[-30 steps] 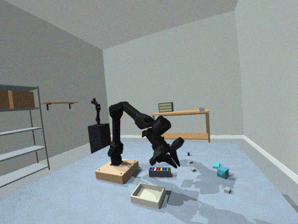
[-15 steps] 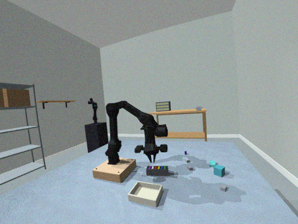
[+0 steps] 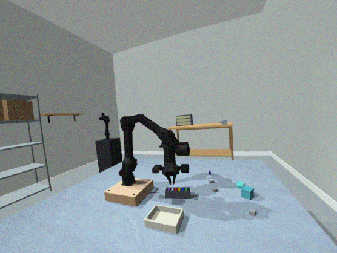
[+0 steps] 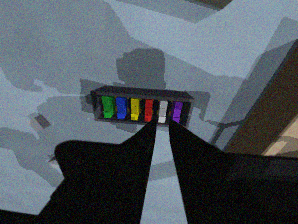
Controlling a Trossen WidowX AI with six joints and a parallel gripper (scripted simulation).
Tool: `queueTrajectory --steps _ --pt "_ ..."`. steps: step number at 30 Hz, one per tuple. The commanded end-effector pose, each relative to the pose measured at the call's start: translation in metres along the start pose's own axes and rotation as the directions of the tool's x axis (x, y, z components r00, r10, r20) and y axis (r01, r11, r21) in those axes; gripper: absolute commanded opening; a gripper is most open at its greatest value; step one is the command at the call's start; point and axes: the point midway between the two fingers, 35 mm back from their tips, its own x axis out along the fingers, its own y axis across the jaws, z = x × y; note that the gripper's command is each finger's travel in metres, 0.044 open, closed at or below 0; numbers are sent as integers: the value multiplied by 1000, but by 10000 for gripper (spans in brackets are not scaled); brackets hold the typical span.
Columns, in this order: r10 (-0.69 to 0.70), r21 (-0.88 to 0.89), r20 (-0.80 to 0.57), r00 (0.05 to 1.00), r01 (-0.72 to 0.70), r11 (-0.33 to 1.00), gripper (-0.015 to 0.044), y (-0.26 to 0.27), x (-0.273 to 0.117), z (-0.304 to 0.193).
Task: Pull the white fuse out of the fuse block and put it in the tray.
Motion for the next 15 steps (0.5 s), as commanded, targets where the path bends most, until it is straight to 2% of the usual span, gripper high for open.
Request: queueTrajectory --steps 1,15 --pt "-6 4 4 1000 6 1000 66 -2 5 0" --pt "-6 4 4 1000 6 1000 66 -2 19 0"
